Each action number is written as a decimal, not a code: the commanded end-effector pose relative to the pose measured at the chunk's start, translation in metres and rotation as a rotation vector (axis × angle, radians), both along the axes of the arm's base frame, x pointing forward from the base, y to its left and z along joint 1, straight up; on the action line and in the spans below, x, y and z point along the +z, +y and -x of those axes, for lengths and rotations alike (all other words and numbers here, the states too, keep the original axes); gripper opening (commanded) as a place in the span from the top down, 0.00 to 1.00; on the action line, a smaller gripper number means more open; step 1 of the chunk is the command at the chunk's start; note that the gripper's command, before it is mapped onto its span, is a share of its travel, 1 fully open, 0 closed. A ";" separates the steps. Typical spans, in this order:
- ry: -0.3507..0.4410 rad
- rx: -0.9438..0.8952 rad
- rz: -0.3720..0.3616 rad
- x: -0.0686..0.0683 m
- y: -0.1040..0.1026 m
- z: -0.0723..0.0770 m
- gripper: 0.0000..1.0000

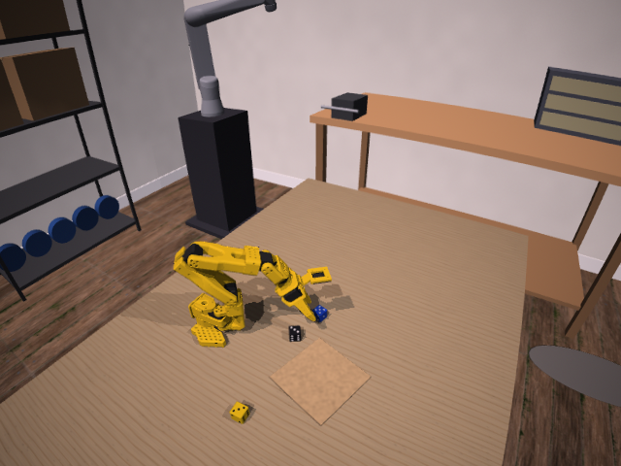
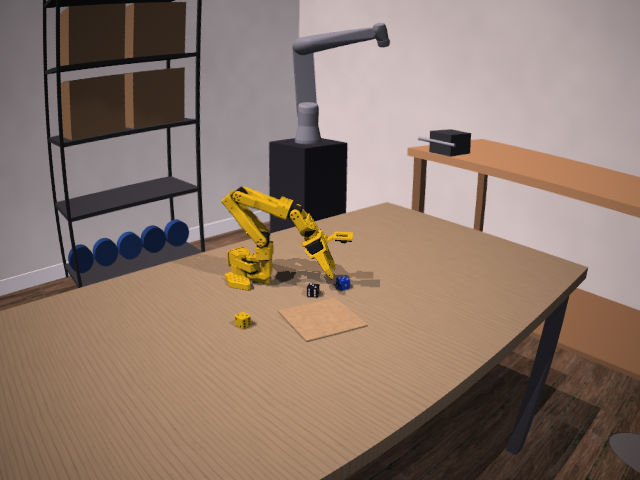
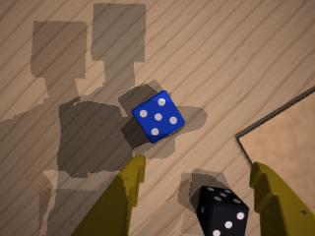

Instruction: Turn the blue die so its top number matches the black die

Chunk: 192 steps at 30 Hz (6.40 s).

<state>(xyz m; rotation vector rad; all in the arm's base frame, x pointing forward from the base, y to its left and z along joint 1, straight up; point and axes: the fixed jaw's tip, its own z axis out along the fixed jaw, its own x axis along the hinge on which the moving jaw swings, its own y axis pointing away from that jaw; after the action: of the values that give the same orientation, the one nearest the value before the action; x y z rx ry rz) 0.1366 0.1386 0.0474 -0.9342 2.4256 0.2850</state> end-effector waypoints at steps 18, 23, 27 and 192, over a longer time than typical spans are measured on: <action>-0.229 0.004 -0.213 0.057 0.013 -0.013 0.69; -0.296 0.004 -0.276 0.073 0.013 -0.014 0.69; -0.367 0.004 -0.343 0.091 0.013 -0.013 0.69; 0.225 0.595 0.470 -0.024 0.025 -0.002 0.69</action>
<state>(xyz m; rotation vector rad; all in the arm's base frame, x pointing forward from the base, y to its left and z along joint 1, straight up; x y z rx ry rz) 0.1332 0.1555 0.0126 -1.9586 2.4611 -0.0028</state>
